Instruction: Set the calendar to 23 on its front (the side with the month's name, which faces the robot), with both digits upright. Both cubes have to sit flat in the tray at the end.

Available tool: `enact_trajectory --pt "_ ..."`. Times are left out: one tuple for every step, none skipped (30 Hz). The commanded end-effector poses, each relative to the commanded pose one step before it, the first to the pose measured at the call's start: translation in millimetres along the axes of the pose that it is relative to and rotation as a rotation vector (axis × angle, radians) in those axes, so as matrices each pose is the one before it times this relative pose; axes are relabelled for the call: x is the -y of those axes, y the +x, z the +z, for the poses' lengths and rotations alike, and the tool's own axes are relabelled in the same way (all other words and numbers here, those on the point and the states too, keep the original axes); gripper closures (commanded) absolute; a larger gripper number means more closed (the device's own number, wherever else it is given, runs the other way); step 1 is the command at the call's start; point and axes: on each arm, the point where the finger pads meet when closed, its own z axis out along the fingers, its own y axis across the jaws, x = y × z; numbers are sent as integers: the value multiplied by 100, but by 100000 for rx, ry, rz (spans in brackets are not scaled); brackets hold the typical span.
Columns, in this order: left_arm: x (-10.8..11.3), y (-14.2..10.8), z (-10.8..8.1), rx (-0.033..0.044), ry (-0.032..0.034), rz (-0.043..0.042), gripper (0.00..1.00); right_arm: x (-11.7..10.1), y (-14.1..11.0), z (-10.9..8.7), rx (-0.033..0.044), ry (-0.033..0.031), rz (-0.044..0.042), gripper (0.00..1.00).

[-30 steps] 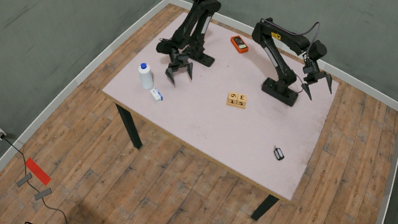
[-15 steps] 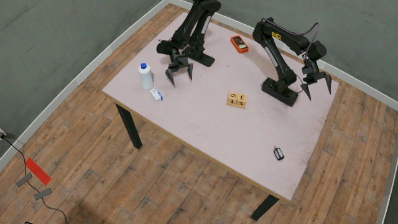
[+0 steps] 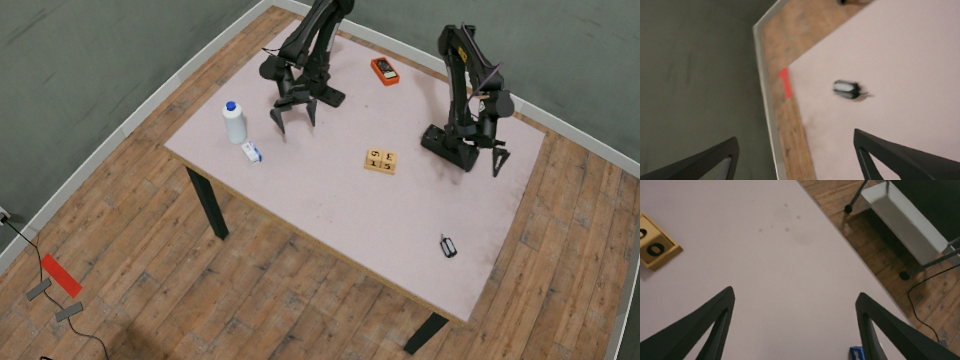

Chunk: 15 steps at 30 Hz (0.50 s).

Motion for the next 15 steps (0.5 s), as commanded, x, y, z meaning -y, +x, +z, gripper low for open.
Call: enact_trajectory --pt "1363 -1435 625 -3335 8412 11349 0 -301 -2721 -634 -6864 2734 3337 0" --pt "641 -607 274 624 2815 3623 0 -234 -715 -182 -396 293 -248 0" --pt "633 -620 265 615 2748 3720 0 -244 -687 -206 -395 328 -174 0" --pt "624 -633 256 607 2682 3814 0 -255 -666 -231 -380 357 -122 0" --pt "614 -647 248 603 2618 3906 0 -265 -649 -256 -351 380 -88 0" --pt "604 -662 240 603 2552 3996 0 -274 -634 -281 -312 399 -65 0" --pt "594 -679 231 609 2484 4082 0 -281 -619 -305 -267 414 -48 0" --pt "582 -696 221 618 2414 4167 0 -288 -603 -329 -219 425 -35 0" --pt "564 -700 212 591 2326 4204 0 -292 -588 -352 -171 434 -23 0" --pt "531 -673 203 490 2208 4135 0 -296 -573 -375 -122 442 -12 0" --pt "0 0 0 0 0 0 0 0 0 0 0 0 0 0" --pt "0 0 0 0 0 0 0 0 0 0 0 0 0 0" --pt "554 -545 199 -196 2270 4530 0 -254 -312 -397 -1206 878 1003 0" --pt "598 -809 228 431 2504 5164 0 -383 -682 -556 24 608 -20 0" --pt "558 -901 220 744 2367 5111 0 -427 -817 -594 718 321 -543 0"
